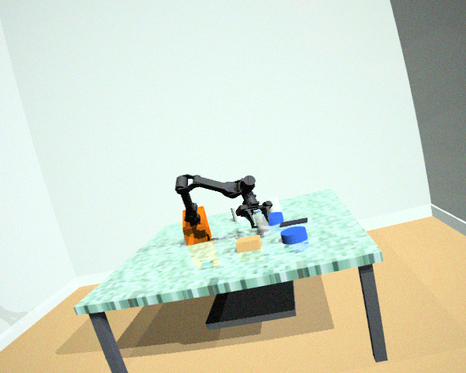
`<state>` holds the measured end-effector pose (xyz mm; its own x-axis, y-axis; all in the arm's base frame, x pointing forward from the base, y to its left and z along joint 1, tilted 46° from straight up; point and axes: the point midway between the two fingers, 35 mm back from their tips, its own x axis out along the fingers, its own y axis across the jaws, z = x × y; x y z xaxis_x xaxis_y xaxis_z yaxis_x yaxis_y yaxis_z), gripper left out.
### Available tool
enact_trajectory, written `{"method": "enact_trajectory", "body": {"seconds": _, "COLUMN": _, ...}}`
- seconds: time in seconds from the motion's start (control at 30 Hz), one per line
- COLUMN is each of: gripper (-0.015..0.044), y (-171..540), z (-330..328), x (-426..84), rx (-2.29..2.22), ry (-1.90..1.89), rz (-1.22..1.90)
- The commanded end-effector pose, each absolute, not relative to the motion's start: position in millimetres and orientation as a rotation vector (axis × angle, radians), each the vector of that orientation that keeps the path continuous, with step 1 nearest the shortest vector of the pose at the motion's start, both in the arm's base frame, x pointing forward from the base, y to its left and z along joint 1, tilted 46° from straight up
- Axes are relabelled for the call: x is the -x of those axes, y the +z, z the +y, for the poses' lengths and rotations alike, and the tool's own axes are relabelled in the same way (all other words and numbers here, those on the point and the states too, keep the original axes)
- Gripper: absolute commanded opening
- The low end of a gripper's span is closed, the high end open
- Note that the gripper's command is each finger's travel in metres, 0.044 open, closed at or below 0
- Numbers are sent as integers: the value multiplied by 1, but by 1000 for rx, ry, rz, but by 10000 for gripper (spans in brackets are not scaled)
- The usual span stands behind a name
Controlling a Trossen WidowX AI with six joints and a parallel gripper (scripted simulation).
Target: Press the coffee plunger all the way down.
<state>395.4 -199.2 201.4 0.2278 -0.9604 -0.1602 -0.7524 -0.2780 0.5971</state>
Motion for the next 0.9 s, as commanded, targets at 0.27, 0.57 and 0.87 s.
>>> {"method": "enact_trajectory", "body": {"seconds": 0.27, "gripper": 440, "y": 208, "z": -141, "x": -405, "rx": -1720, "ry": -971, "rz": -1011}}
{"method": "enact_trajectory", "body": {"seconds": 0.57, "gripper": 440, "y": 207, "z": -42, "x": -398, "rx": -918, "ry": -993, "rz": -248}}
{"method": "enact_trajectory", "body": {"seconds": 0.87, "gripper": 440, "y": 204, "z": 33, "x": -376, "rx": -216, "ry": -790, "rz": 167}}
